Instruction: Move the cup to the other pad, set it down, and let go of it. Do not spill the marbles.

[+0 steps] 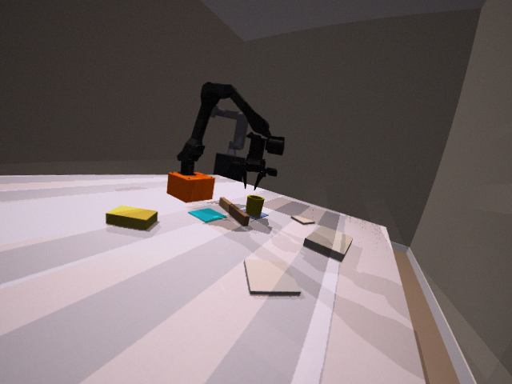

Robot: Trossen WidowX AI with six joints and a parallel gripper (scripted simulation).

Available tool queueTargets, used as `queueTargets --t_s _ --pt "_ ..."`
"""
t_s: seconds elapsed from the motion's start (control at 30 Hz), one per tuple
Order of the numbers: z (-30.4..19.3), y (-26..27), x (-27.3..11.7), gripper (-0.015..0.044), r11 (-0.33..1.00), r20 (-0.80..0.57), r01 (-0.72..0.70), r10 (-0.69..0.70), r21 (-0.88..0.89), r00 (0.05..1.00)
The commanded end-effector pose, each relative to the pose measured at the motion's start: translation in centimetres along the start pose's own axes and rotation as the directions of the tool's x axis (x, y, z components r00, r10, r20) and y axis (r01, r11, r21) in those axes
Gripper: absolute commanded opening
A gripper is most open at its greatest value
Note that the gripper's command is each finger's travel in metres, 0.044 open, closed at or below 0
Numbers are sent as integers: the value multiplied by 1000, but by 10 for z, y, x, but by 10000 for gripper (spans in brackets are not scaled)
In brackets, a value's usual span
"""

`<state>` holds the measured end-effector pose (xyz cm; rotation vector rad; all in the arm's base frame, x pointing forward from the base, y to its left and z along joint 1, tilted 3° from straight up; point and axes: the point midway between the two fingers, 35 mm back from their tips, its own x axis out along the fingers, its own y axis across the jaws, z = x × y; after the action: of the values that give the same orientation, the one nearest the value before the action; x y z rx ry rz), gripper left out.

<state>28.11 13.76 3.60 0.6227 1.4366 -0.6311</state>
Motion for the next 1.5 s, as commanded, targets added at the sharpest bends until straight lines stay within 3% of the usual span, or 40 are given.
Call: queueTargets --t_s 0.0,1.47 --pt "-1 1 3 167 1000 1 15 -15 7 1000" --pt "-1 0 67 167 1000 2 16 -16 6 1000"
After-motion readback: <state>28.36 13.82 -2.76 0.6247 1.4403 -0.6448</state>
